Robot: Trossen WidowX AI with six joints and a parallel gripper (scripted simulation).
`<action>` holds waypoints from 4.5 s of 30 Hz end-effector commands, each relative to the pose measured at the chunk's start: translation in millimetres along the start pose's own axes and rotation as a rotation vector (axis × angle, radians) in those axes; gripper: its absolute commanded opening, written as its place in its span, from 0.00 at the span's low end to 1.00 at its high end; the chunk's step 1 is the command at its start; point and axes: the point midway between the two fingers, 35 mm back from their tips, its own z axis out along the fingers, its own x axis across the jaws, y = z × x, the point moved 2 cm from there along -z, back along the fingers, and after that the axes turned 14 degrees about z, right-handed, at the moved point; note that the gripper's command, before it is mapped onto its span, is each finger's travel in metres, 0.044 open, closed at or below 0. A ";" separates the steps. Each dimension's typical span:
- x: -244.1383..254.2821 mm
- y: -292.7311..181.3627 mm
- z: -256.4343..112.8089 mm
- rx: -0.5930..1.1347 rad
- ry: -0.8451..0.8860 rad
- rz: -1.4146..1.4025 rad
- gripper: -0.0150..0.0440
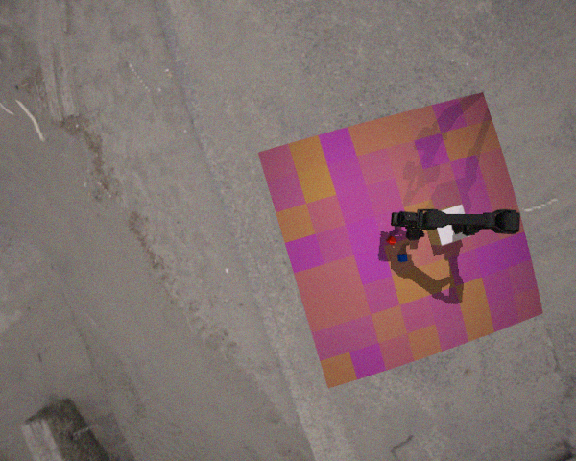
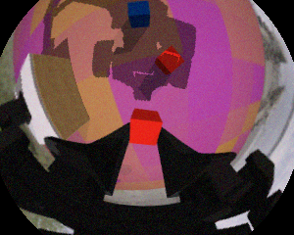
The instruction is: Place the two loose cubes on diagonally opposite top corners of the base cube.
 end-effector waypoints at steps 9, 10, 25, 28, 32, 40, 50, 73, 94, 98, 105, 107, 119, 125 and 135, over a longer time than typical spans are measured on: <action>1.7 0.0 -41.4 -0.006 -0.003 -0.004 0.43; 2.2 -0.1 -44.6 -0.006 -0.003 -0.004 0.43; 4.4 26.5 -44.2 -0.008 -0.003 0.062 0.43; 5.4 35.1 -42.5 -0.008 -0.003 0.083 0.43; 7.2 46.5 -40.2 -0.009 -0.003 0.111 0.43; 12.2 69.5 -35.6 -0.010 -0.002 0.167 0.43; 21.5 97.9 -29.7 -0.012 -0.001 0.236 0.43; 53.7 159.9 -16.4 -0.018 0.004 0.403 0.43; 76.3 190.3 -10.2 -0.022 0.010 0.505 0.43; 76.3 190.3 -10.2 -0.022 0.010 0.505 0.43; 76.3 190.7 0.3 -0.022 0.010 0.505 0.43; 76.3 190.9 6.2 -0.022 0.010 0.505 0.43; 76.7 190.9 16.5 -0.022 0.010 0.505 0.43; 76.7 190.9 16.5 -0.022 0.010 0.505 0.43; 76.7 190.9 17.9 -0.022 0.010 0.505 0.43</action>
